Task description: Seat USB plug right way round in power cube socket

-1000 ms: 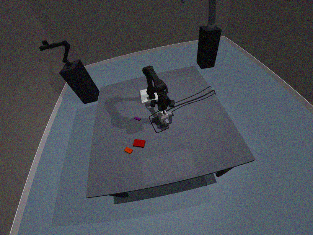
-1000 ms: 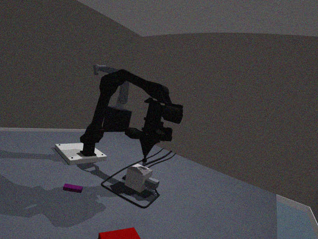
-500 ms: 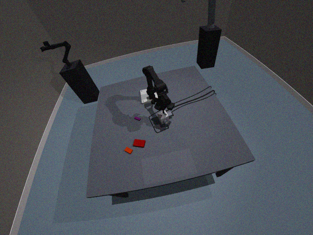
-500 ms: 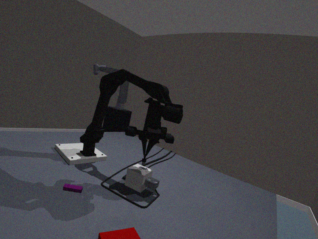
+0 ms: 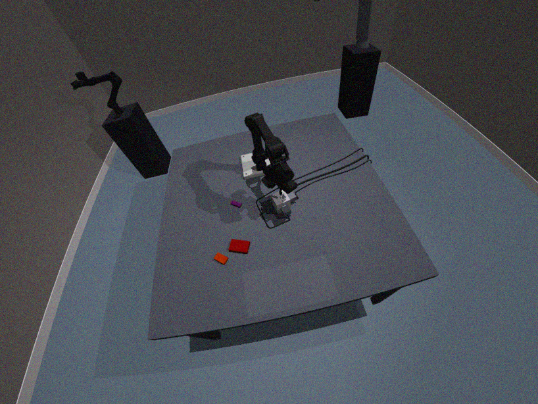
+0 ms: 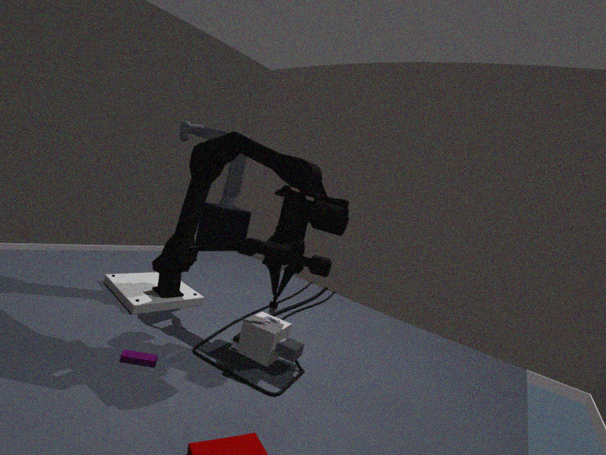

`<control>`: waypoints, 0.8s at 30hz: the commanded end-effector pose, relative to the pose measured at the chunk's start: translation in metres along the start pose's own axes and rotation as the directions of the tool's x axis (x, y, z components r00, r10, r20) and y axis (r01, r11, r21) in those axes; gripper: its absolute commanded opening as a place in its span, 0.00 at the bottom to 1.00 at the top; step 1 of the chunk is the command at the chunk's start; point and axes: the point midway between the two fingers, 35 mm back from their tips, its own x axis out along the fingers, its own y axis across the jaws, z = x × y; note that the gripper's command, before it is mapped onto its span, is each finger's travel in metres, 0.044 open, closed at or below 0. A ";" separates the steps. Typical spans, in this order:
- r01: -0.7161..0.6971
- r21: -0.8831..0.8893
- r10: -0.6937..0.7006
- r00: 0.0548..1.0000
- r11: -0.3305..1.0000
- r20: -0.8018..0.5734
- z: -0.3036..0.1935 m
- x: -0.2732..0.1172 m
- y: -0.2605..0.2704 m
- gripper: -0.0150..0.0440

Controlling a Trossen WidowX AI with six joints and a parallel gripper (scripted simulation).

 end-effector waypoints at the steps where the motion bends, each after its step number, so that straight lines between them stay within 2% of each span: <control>1: -0.001 0.097 0.001 1.000 0.995 0.001 0.000 0.000 0.000 0.25; 7: -0.001 0.235 0.001 1.000 0.972 0.001 0.000 0.000 0.000 0.25; 24: -0.001 0.233 0.001 1.000 0.972 -0.003 0.000 0.000 0.000 0.25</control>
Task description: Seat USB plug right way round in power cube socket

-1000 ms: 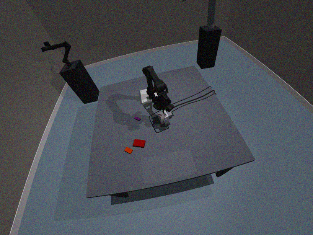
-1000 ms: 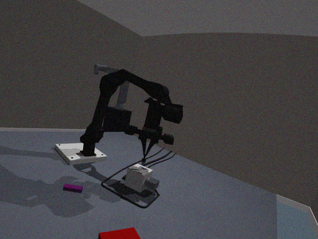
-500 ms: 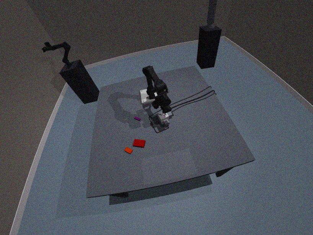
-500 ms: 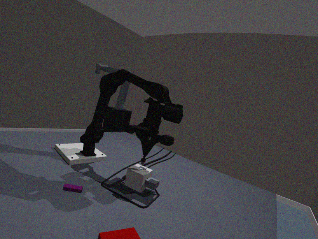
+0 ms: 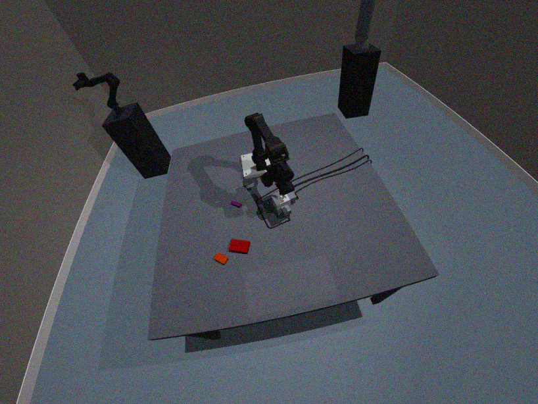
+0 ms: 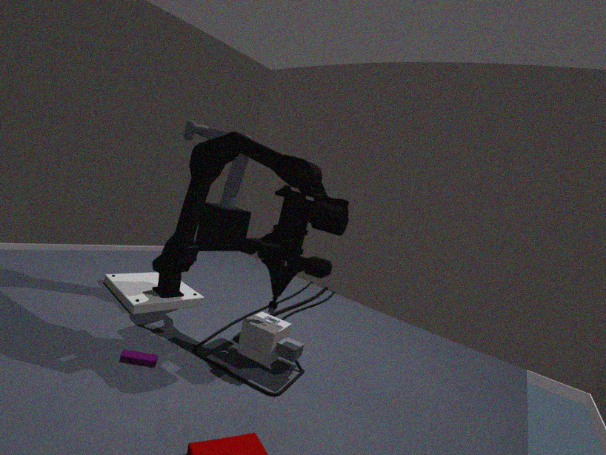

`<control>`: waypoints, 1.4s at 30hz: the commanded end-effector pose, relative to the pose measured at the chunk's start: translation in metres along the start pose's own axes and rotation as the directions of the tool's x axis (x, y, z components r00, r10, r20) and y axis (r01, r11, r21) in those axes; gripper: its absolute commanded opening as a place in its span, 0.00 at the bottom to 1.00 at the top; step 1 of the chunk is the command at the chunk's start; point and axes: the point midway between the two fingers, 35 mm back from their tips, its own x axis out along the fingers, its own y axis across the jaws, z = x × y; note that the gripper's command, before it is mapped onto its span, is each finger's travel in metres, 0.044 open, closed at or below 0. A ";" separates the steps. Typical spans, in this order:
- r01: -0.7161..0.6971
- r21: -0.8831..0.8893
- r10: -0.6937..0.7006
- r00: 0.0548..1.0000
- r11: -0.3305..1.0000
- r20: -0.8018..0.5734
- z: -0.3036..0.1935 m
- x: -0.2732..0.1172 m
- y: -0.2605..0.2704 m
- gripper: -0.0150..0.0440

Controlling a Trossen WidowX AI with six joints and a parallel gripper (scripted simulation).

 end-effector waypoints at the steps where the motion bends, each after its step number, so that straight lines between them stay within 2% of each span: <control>1: 0.000 0.001 0.000 1.000 1.000 -0.004 0.000 0.000 0.000 0.25; 42: -0.001 0.007 0.001 0.999 1.000 -0.036 -0.004 0.005 0.000 0.25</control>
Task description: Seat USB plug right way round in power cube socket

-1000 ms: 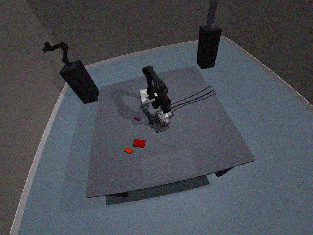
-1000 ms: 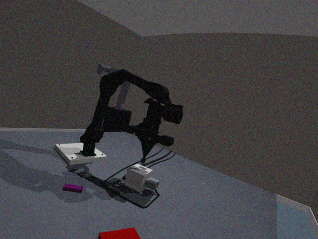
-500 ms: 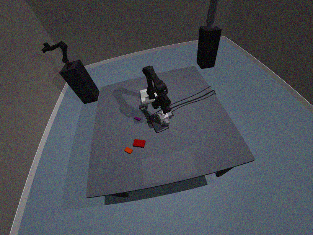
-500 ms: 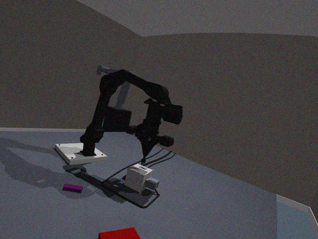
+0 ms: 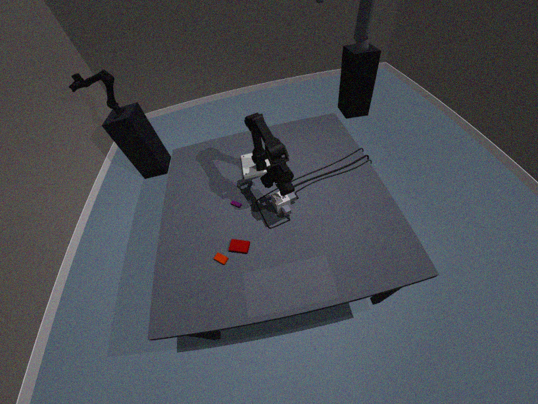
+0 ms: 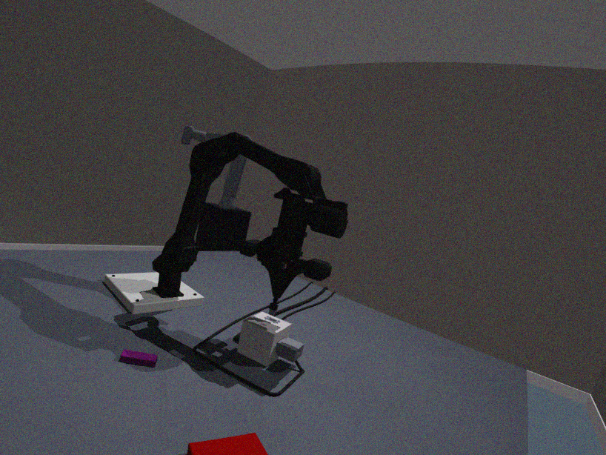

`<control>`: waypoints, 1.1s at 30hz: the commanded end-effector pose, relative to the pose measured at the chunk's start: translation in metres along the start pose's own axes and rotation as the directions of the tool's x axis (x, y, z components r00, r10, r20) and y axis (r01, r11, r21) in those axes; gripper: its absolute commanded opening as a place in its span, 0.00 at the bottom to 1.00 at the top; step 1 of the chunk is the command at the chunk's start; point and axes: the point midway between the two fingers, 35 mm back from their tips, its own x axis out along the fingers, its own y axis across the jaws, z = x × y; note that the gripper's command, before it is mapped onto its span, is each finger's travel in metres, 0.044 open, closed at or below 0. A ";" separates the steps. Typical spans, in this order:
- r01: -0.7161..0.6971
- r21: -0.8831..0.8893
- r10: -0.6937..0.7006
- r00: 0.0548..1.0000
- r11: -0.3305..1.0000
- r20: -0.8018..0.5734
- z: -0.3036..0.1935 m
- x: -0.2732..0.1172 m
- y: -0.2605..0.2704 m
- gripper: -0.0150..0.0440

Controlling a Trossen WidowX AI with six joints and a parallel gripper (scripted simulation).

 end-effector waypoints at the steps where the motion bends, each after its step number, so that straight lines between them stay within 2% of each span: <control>1: -0.002 0.003 0.002 1.000 1.000 -0.009 -0.001 0.000 0.000 0.25; 33: -0.002 0.008 0.003 0.999 1.000 -0.034 -0.004 0.004 0.000 0.25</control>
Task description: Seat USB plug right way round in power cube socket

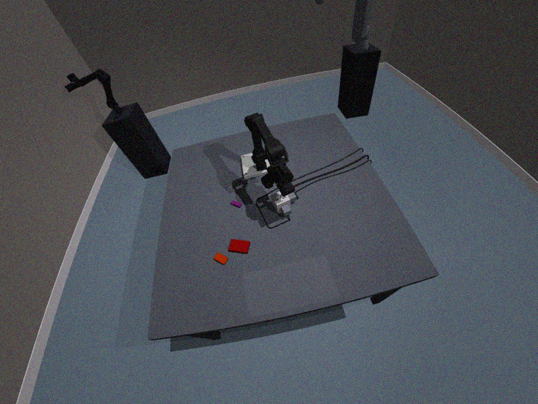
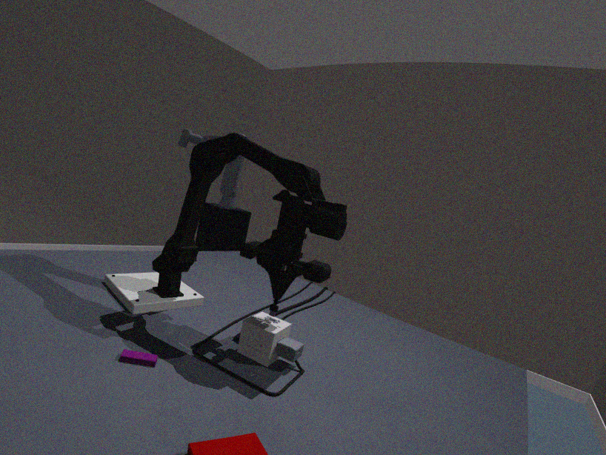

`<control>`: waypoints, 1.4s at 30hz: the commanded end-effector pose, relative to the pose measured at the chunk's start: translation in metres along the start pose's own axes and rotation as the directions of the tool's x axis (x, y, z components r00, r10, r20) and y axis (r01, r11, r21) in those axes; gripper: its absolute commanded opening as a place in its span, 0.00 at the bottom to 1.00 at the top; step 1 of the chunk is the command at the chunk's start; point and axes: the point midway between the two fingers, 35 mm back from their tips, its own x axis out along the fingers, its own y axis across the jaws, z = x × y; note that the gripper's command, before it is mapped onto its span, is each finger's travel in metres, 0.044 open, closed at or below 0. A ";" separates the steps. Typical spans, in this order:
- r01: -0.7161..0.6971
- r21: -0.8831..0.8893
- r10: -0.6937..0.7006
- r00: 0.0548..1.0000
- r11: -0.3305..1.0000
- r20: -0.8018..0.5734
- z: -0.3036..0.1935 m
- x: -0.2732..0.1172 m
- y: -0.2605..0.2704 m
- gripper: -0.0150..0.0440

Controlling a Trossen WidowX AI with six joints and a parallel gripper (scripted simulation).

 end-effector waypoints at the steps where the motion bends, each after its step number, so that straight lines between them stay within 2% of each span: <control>1: -0.002 0.004 0.002 1.000 1.000 -0.009 -0.001 0.000 0.000 0.25; 42: -0.003 0.010 0.003 0.999 1.000 -0.036 -0.004 0.005 0.000 0.25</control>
